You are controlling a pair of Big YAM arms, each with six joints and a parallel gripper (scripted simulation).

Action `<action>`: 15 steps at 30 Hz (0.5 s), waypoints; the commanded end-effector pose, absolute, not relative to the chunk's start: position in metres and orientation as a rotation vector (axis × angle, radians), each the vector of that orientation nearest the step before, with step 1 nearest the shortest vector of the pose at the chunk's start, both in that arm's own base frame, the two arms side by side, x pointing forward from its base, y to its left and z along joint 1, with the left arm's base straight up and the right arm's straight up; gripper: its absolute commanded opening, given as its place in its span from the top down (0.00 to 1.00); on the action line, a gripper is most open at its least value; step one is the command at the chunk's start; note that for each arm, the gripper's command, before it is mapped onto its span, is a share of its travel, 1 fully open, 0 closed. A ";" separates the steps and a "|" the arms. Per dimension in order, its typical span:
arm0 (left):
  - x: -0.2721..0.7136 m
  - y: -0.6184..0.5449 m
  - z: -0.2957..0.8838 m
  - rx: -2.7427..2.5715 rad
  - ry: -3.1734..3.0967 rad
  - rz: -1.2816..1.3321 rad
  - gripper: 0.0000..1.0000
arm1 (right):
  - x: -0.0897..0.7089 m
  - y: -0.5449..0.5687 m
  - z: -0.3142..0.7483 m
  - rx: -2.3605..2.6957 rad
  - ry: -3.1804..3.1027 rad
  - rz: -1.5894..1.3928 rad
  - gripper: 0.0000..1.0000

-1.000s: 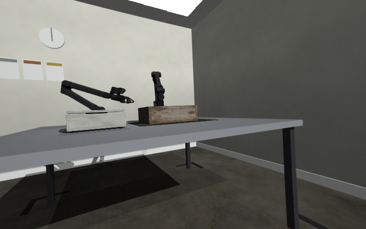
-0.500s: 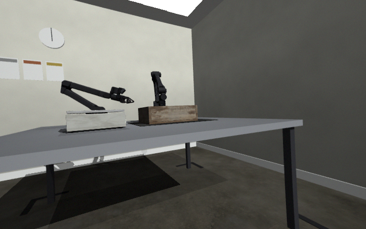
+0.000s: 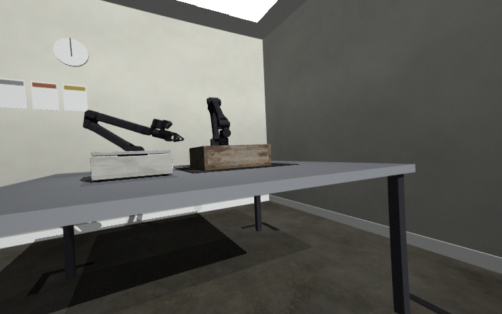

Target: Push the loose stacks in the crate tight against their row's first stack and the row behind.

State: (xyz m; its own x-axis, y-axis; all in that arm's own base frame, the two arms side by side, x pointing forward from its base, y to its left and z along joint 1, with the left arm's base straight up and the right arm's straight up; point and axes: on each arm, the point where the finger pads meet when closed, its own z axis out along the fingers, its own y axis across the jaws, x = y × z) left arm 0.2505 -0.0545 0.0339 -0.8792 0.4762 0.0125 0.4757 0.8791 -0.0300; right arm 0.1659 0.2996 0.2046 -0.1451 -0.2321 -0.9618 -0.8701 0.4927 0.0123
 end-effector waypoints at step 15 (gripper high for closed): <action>0.254 -0.061 0.040 -0.727 -3.073 -0.012 1.00 | 0.172 0.304 0.229 -0.930 1.604 0.749 0.00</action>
